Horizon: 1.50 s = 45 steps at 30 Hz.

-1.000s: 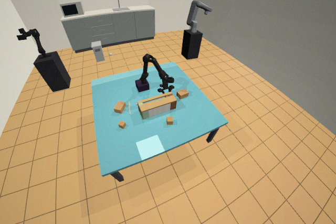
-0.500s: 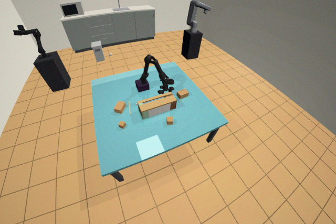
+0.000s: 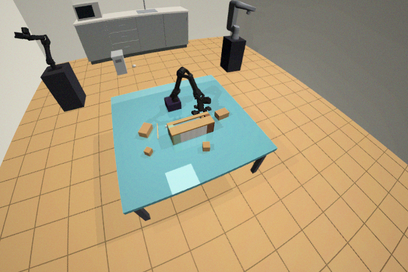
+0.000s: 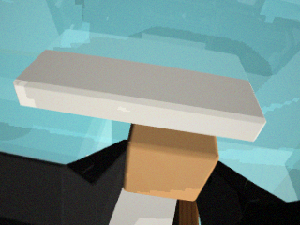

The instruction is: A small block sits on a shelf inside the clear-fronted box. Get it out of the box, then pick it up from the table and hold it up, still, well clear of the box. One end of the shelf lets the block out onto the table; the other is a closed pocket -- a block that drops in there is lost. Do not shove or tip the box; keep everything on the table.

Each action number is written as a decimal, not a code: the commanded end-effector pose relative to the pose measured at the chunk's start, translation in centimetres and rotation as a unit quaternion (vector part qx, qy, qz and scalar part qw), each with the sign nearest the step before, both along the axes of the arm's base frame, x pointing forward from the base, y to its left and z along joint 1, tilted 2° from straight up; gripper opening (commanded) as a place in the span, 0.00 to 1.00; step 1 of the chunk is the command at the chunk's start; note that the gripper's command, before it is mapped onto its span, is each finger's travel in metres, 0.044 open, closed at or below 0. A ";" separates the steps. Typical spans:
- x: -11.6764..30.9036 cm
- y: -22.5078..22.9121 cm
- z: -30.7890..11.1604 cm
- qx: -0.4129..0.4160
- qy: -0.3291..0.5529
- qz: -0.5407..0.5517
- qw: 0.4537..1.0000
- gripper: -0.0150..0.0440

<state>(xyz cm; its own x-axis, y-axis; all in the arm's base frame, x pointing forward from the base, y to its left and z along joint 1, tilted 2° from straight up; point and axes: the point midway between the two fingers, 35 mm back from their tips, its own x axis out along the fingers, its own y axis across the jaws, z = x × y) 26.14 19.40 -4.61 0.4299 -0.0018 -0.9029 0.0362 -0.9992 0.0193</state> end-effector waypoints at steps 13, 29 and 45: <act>0.0 0.2 4.4 0.000 0.000 0.001 1.000 0.25; -0.6 -0.9 8.8 0.002 0.002 0.057 0.998 0.25; -2.5 -3.4 13.7 0.005 -0.012 0.182 0.983 0.25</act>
